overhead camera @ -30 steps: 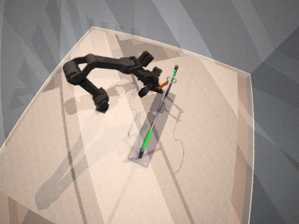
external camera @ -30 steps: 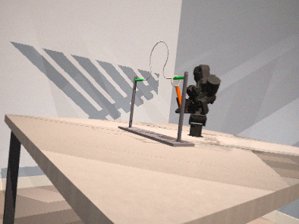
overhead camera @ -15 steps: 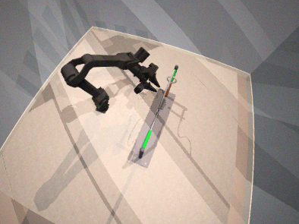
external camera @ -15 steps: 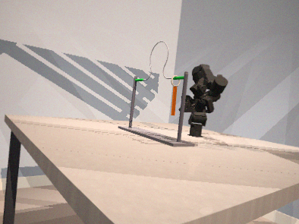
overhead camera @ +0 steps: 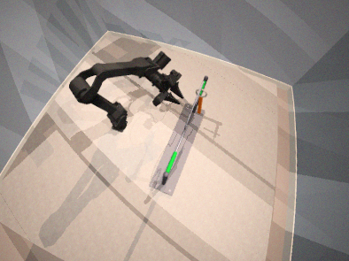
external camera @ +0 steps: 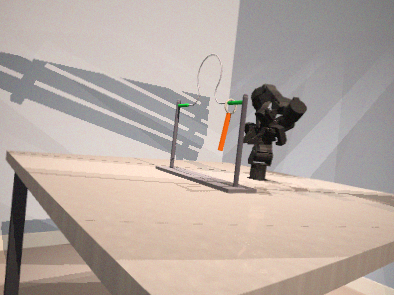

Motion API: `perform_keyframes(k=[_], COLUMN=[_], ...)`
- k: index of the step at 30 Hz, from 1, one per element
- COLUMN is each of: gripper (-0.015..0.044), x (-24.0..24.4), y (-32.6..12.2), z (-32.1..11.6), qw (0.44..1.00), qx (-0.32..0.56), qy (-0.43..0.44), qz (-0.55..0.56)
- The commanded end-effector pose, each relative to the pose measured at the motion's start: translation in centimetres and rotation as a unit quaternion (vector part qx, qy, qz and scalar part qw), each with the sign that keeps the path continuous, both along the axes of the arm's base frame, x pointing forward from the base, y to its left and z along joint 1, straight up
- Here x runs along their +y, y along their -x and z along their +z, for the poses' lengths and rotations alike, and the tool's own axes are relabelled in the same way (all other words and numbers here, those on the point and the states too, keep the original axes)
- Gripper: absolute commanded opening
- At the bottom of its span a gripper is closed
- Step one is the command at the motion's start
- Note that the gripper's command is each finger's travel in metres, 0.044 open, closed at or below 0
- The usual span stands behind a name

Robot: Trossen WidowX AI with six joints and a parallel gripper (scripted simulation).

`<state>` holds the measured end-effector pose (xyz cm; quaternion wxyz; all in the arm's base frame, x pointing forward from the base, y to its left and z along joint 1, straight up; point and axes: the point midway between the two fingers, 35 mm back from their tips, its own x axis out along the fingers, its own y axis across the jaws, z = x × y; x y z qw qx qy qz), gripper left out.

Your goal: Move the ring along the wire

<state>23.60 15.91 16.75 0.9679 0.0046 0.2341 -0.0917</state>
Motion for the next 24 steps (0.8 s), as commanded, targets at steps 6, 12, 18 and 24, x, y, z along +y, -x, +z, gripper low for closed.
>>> perform_keyframes(k=[6, 12, 18, 24], gripper=[0.0160, 0.0186, 0.0344, 0.0440], x=[-0.1, 0.1, 0.6, 0.6], y=[0.0, 0.2, 3.9, 3.9], z=[0.1, 0.1, 2.2, 2.2], qw=[1.000, 1.000, 1.000, 1.000], qx=[-0.002, 0.000, -0.003, -0.003], qy=[0.000, 0.000, 0.001, 0.001], qz=[-0.002, 0.000, 0.001, 0.001])
